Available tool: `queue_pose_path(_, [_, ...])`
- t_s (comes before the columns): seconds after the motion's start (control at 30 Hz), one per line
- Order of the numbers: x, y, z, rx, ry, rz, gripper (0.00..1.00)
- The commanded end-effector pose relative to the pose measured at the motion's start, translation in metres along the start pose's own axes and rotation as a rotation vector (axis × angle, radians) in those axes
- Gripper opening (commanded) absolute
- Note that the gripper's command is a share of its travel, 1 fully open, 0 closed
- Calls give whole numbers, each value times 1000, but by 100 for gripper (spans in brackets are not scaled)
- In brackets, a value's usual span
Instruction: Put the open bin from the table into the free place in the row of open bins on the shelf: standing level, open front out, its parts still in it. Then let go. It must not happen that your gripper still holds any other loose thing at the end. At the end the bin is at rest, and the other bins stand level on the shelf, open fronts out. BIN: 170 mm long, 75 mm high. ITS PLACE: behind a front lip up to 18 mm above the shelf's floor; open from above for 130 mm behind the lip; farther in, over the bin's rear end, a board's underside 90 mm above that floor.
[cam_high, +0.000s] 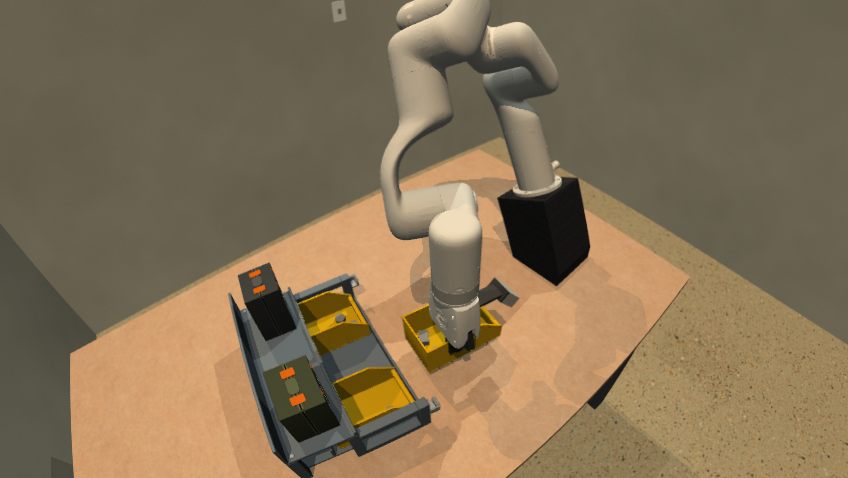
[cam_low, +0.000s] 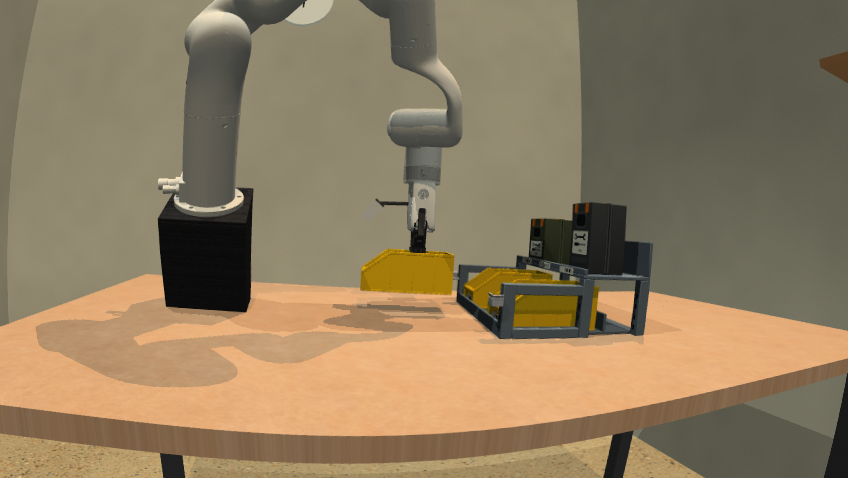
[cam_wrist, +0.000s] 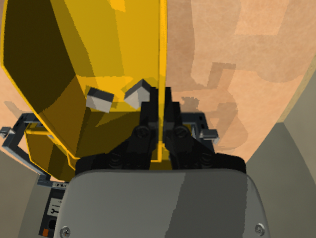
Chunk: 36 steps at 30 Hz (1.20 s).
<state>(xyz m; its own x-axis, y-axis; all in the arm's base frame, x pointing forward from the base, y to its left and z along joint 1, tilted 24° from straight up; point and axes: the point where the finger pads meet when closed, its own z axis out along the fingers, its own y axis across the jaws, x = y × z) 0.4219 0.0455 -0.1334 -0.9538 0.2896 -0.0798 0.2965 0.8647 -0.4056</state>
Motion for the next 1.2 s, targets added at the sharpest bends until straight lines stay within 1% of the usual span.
queue_pose_path(0.0, [-1,-2,-1,-2,-3,1,0])
queue_pose_path(0.13, [0,-14,-1,-2,-3,1,0])
queue_pose_path(0.53, [0,-14,-1,-2,-3,1,0])
queue_pose_path(0.7, [2,-29,0,-2,-3,1,0])
queue_pose_path(1.1, [2,-29,0,-2,-3,1,0])
queue_pose_path(1.17, [3,-38,1,-2,-3,1,0])
